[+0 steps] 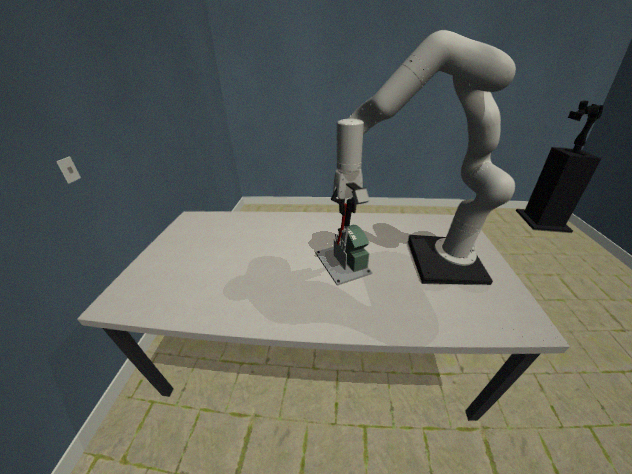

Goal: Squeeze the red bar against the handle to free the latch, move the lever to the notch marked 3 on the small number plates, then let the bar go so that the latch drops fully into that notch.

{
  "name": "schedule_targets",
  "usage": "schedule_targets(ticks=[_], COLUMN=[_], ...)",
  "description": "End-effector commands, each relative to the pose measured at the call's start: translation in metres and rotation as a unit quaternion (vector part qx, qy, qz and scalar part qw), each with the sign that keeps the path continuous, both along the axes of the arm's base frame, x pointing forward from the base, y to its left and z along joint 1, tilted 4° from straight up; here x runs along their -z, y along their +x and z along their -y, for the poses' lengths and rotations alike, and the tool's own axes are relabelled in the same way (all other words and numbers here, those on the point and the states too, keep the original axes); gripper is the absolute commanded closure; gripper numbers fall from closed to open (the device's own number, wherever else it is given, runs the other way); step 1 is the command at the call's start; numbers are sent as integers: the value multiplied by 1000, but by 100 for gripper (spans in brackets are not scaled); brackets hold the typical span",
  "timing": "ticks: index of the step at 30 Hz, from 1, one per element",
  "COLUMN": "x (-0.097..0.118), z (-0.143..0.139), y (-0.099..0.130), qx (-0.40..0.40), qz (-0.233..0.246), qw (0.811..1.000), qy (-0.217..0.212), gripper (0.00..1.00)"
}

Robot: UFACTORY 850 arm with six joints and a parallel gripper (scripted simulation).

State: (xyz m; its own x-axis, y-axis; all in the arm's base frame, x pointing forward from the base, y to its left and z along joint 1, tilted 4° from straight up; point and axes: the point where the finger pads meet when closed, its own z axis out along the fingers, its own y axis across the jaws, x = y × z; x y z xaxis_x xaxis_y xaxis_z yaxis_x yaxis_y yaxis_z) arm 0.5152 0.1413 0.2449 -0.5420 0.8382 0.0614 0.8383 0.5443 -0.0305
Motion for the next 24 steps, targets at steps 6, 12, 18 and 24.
schedule_targets(ticks=[6, 12, 18, 24], x=[-2, -2, -2, -2], z=[11, 15, 16, 16], y=[8, 11, 11, 11], qx=[0, 0, 0, 0], qz=[1, 1, 1, 1], qw=[1000, 1000, 1000, 1000], qy=[0, 0, 0, 0], gripper=[100, 100, 100, 100])
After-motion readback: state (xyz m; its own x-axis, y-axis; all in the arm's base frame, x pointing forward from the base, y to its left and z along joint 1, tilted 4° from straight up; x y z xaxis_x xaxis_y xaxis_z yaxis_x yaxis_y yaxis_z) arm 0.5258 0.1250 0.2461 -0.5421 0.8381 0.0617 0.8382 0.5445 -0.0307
